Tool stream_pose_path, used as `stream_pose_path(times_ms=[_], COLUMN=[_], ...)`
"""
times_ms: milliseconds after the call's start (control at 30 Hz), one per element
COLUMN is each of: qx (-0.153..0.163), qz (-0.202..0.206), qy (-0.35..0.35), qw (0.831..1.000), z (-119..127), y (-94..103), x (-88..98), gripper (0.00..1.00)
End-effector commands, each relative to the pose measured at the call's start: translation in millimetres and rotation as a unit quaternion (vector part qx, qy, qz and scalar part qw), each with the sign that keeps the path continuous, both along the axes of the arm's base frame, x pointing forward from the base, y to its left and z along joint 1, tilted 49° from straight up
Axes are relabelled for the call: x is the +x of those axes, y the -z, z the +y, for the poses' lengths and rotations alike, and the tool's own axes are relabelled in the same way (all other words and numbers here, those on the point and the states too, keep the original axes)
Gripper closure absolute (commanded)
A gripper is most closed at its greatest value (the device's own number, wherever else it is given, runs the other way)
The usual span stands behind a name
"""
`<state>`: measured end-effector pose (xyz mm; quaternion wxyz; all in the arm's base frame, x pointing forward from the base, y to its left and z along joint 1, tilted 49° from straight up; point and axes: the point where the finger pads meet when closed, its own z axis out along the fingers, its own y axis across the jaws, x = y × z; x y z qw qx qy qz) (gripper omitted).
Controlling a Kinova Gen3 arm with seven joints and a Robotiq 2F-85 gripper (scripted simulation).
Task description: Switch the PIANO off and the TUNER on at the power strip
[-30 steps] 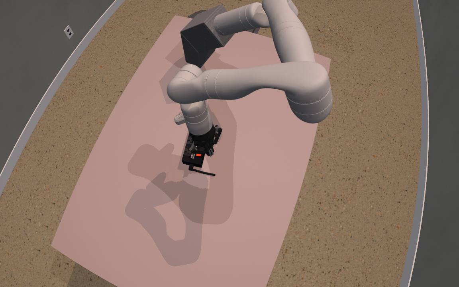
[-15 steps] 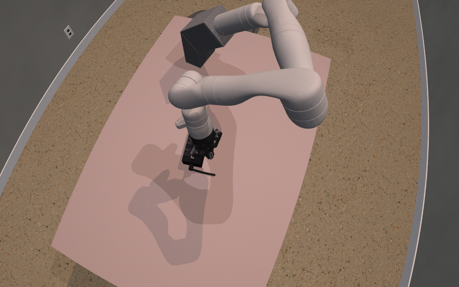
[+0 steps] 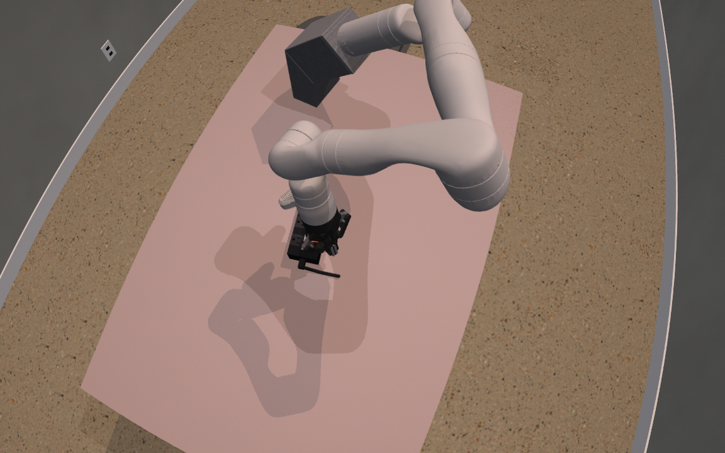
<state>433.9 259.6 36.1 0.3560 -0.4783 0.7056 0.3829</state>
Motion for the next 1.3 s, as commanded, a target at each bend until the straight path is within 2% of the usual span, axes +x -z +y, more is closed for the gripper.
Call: stream_pose_path(times_ms=[0, 133, 167, 400, 433, 667, 700, 1267], qx=[0.000, 0.000, -0.001, -0.001, -0.002, -0.002, -0.002, -0.004], qz=[0.004, 0.004, 0.005, 0.005, 0.006, 0.006, 0.007, 0.009], qy=[-0.004, -0.004, -0.004, -0.004, -0.003, -0.003, -0.003, -0.003], qw=[1.000, 1.000, 1.000, 1.000, 1.000, 1.000, 1.000, 1.000], z=[4.1, 4.1, 14.7, 14.7, 23.8, 23.8, 31.0, 39.1], y=[5.1, 5.1, 14.6, 14.6, 23.1, 23.1, 30.0, 38.0], x=[-3.8, -3.8, -4.8, -4.8, -6.1, -6.1, -7.5, -9.4], gripper=[1.00, 1.00, 1.00, 1.00, 1.00, 1.00, 1.00, 1.00])
